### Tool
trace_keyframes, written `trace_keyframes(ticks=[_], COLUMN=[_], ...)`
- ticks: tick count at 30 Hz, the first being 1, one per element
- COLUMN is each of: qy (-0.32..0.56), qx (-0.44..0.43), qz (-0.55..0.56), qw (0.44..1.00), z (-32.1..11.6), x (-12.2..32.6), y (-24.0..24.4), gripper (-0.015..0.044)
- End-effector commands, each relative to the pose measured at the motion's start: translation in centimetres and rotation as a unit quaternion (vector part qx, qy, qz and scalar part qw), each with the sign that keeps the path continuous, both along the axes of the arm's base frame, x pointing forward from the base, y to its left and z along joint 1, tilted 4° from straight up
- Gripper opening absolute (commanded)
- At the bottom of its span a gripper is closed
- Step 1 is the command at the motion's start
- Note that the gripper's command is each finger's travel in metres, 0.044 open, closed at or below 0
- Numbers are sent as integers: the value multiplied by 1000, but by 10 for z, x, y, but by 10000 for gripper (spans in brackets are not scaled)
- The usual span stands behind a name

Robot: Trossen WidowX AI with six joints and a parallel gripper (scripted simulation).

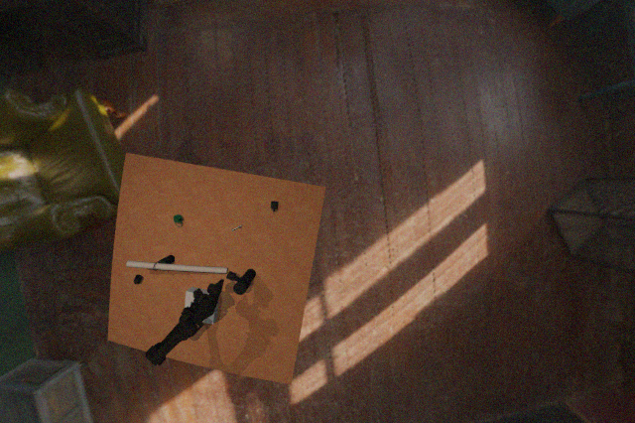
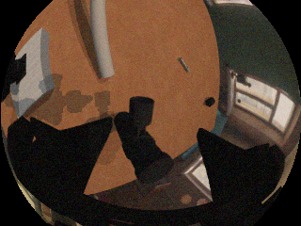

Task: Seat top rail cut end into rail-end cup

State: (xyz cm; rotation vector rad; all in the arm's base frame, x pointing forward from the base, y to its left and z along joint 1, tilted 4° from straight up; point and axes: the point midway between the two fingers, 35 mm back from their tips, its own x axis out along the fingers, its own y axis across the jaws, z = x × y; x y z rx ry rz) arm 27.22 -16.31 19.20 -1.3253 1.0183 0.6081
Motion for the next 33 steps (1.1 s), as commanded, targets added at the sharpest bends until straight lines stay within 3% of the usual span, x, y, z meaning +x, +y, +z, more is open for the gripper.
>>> trace_keyframes(ticks=[1, 9, 33], qy=[-3, -3, -3], qx=[-6, -6, -6], qz=[10, 9, 10], qw=[1000, 1000, 1000], z=[1, -51, -77], x=[3, 2, 16], y=[-3, -7, -13], gripper=[440, 440, 440])
